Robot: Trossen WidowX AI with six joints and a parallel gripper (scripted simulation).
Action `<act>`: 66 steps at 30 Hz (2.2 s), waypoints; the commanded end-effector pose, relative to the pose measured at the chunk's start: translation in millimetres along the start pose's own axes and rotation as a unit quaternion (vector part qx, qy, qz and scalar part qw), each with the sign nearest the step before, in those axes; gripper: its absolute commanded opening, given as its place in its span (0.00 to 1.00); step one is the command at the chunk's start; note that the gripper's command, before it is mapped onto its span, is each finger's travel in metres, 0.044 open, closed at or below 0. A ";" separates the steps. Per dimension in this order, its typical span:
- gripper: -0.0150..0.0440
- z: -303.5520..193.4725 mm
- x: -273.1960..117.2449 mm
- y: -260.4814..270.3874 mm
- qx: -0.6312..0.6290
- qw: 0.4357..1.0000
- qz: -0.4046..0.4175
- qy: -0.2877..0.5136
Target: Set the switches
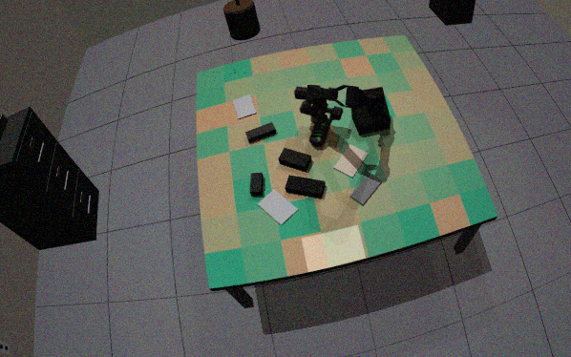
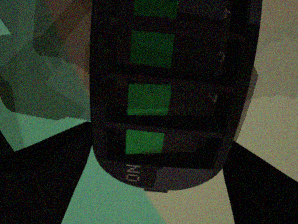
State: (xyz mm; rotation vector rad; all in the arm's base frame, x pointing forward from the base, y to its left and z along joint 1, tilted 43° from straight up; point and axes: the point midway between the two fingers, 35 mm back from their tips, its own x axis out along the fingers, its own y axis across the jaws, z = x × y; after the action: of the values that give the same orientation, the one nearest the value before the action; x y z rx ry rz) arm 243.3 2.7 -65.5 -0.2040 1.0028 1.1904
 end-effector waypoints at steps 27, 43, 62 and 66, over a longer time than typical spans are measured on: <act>0.25 11.3 -3.0 -24.0 -0.003 1.000 -0.008 -0.005; 0.34 8.5 -1.0 -19.5 -0.002 1.000 -0.002 0.000; 1.00 7.4 -51.7 -18.6 -0.003 1.000 -0.009 -0.004; 1.00 7.4 -51.7 -18.6 -0.003 1.000 -0.009 -0.004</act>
State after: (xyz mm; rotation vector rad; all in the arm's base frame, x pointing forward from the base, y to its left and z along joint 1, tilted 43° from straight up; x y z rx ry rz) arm 261.6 -32.7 -31.8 -0.1983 0.9882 1.1745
